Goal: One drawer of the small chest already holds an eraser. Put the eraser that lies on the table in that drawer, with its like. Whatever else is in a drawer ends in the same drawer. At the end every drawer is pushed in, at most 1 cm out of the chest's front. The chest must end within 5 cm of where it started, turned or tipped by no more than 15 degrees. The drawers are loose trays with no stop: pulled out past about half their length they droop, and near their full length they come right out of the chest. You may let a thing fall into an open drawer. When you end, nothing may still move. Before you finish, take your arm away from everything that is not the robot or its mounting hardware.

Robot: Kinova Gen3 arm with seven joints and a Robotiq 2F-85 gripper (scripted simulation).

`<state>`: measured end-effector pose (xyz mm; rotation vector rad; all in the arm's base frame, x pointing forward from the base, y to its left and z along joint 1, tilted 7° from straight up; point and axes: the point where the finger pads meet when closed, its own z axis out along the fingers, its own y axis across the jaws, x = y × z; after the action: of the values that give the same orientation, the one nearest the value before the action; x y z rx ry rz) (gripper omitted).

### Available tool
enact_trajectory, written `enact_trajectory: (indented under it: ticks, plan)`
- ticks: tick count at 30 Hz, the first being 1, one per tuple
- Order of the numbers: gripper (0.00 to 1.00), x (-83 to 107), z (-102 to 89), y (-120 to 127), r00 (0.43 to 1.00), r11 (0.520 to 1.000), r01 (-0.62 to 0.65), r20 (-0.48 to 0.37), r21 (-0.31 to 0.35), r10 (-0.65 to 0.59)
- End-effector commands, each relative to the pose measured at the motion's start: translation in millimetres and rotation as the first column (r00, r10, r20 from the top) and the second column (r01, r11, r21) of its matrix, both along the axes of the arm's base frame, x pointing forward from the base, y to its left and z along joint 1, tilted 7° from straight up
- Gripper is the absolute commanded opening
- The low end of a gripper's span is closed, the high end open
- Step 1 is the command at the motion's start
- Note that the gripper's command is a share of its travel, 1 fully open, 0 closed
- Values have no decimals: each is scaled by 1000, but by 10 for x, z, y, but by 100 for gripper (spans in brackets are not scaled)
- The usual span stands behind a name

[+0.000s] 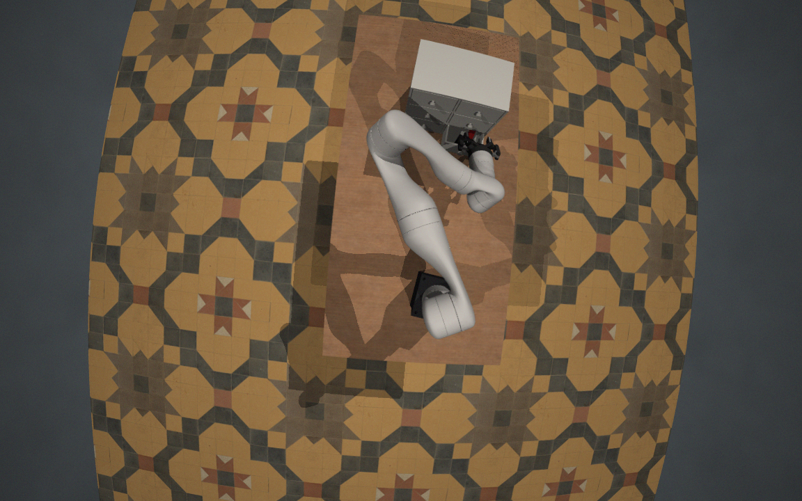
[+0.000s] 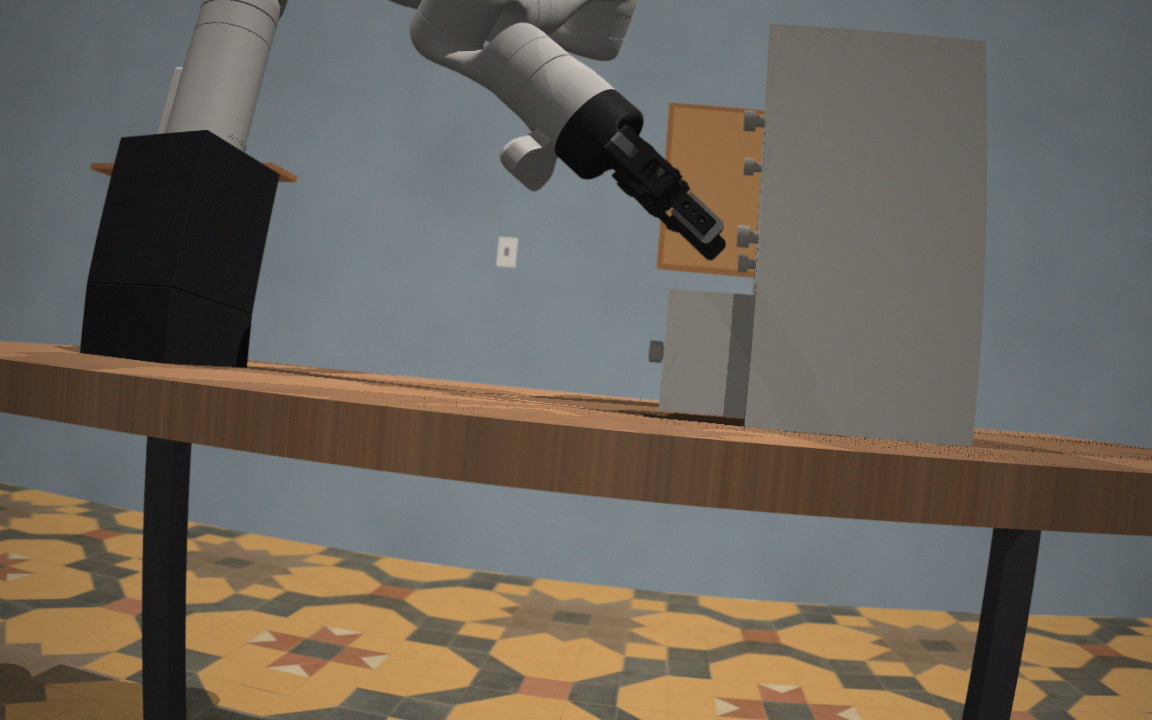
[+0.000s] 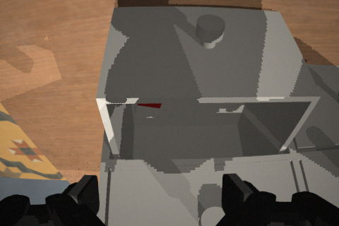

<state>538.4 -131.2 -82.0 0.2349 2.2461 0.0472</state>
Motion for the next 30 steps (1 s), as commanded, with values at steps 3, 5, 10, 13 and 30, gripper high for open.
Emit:
enact_trajectory:
  ticks: [3,5,10,13,30]
  plan:
    - [100,5,9,-2,1000,1000,0,2,0,0]
    - [100,5,9,-2,1000,1000,0,2,0,0]
    - [100,-6,10,0,1000,1000,0,2,0,0]
    - [100,-31,11,3,1000,1000,0,2,0,0]
    - [100,-426,34,62,1000,1000,0,2,0,0]
